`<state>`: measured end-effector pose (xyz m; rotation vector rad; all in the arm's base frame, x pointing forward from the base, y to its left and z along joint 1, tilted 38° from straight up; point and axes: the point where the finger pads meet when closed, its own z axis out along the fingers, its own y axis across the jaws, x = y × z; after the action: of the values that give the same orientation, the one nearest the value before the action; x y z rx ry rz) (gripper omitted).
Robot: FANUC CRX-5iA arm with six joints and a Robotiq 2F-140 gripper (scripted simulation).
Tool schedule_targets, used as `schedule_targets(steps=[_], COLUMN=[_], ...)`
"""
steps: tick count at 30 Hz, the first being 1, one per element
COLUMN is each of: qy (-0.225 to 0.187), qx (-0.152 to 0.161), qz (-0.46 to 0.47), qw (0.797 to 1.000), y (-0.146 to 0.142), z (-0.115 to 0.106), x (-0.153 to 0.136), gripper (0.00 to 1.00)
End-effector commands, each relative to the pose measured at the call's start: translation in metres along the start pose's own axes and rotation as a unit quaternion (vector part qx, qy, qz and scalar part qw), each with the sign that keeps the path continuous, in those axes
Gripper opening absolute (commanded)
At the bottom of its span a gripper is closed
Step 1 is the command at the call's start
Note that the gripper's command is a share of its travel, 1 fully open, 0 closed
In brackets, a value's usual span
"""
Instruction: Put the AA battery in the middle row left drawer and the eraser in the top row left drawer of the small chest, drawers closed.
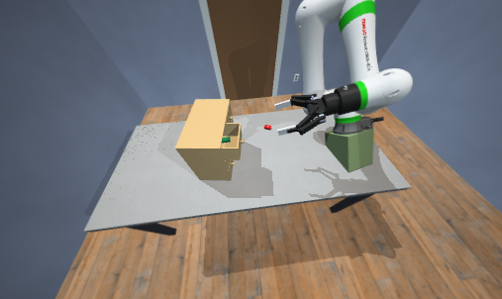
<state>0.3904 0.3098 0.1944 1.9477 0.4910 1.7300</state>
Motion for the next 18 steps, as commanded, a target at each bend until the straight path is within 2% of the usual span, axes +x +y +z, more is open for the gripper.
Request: schedule_targets(steps=[1,2,4,6,8,10,18], qy=[-0.038,-0.060,-0.060,-0.114,-0.194,-0.231,-0.376], qx=[0.005,0.011,0.011,0.000,0.008,0.003,0.021], qz=[0.000,0.001,0.001,0.000,0.000,0.001,0.009], qw=[0.999,0.998,0.998,0.993,0.981,0.973,0.926], y=[-0.002,-0.004,-0.004,0.000,-0.003,0.000,0.000], z=[-0.001,-0.002,-0.002,-0.002,-0.006,-0.006,-0.013], x=[0.001,0.001,0.001,0.007,0.010,0.017,0.033], gripper=[1.00,1.00,1.00,1.00,1.00,1.00,1.00])
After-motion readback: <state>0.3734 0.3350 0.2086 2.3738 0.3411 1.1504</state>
